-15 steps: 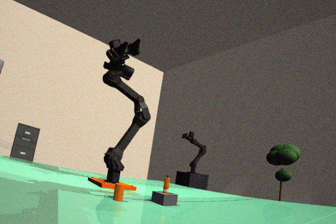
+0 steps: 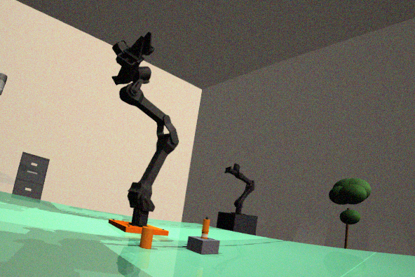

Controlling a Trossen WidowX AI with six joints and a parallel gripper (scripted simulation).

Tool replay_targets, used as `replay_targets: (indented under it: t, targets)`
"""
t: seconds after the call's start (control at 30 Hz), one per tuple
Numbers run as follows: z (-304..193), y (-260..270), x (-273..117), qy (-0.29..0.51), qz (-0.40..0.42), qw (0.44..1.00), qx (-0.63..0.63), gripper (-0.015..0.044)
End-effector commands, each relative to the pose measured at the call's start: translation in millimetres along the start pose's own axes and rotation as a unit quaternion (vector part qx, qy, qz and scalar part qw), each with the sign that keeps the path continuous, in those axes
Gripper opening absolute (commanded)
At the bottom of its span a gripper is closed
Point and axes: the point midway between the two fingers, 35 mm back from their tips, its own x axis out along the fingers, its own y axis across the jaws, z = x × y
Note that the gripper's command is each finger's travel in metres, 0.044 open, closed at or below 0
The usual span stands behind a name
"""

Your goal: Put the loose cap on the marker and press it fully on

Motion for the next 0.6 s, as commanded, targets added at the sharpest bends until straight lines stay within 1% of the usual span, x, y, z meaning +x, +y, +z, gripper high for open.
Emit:
replay_targets:
  t: [0.0, 0.13, 0.33, 0.57]
  targets:
    - [20, -62, 21, -0.046, -0.042, 0.995, 0.074, 0.0251]
    - [20, -108, 33, -0.066, -0.091, 0.987, 0.111, 0.0251]
    - [-4, -173, 45, -0.065, -0.179, 0.974, 0.125, 0.0251]
    - [-49, -252, 46, -0.039, -0.314, 0.937, 0.148, 0.0251]
